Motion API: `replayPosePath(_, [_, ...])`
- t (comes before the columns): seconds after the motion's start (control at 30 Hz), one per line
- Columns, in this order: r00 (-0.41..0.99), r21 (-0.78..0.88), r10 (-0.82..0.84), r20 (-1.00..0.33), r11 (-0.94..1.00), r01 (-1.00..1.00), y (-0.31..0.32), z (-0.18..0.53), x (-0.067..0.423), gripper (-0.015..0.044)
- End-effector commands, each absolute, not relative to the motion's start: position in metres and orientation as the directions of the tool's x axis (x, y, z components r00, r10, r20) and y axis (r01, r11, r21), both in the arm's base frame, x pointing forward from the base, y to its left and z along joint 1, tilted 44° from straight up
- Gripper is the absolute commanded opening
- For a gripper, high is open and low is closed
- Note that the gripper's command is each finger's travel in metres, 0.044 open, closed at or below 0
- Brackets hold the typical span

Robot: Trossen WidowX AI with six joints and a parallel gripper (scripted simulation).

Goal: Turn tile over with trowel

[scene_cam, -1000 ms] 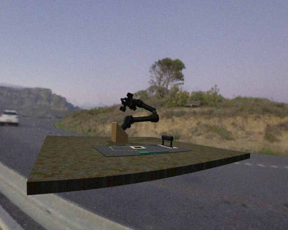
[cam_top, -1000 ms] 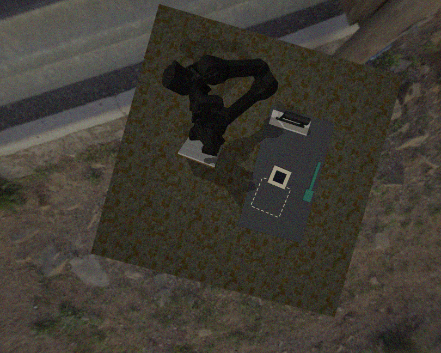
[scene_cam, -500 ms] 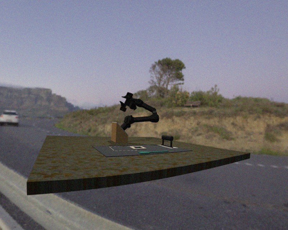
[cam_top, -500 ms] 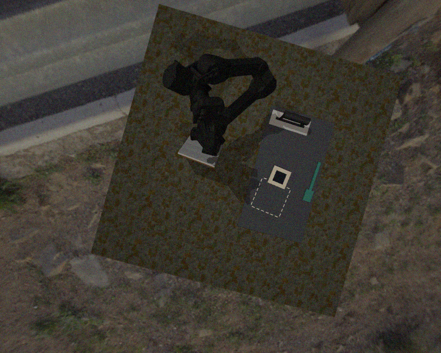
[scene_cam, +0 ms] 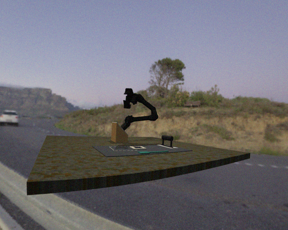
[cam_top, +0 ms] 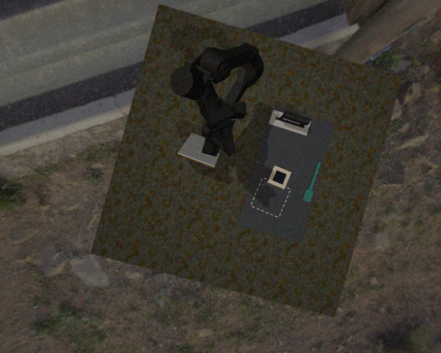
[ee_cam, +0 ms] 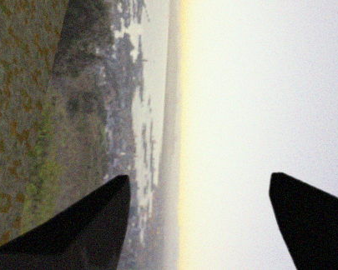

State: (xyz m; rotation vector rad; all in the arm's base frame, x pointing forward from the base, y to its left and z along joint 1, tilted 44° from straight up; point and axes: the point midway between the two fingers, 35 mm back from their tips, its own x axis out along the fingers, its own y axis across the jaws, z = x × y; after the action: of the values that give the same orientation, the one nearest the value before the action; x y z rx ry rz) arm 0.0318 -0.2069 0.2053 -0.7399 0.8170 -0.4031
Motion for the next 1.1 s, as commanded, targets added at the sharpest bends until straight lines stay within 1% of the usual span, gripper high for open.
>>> replayPosePath(0.0, [0.682,-0.651,-0.508,-0.526,0.757,0.061,-0.212,0.211,0.051,0.0270])
replayPosePath(0.27, [0.773,-0.453,-0.311,-0.553,0.891,0.034,-0.212,0.219,0.099,0.0270])
replayPosePath(0.6, [0.793,-0.188,-0.108,-0.600,0.982,-0.009,-0.202,0.226,0.152,0.0270])
replayPosePath(0.93, [0.756,0.126,0.173,-0.631,0.985,-0.120,-0.165,0.232,0.224,0.0270])
replayPosePath(1.07, [0.715,0.186,0.256,-0.650,0.966,-0.177,-0.143,0.232,0.250,0.0270])
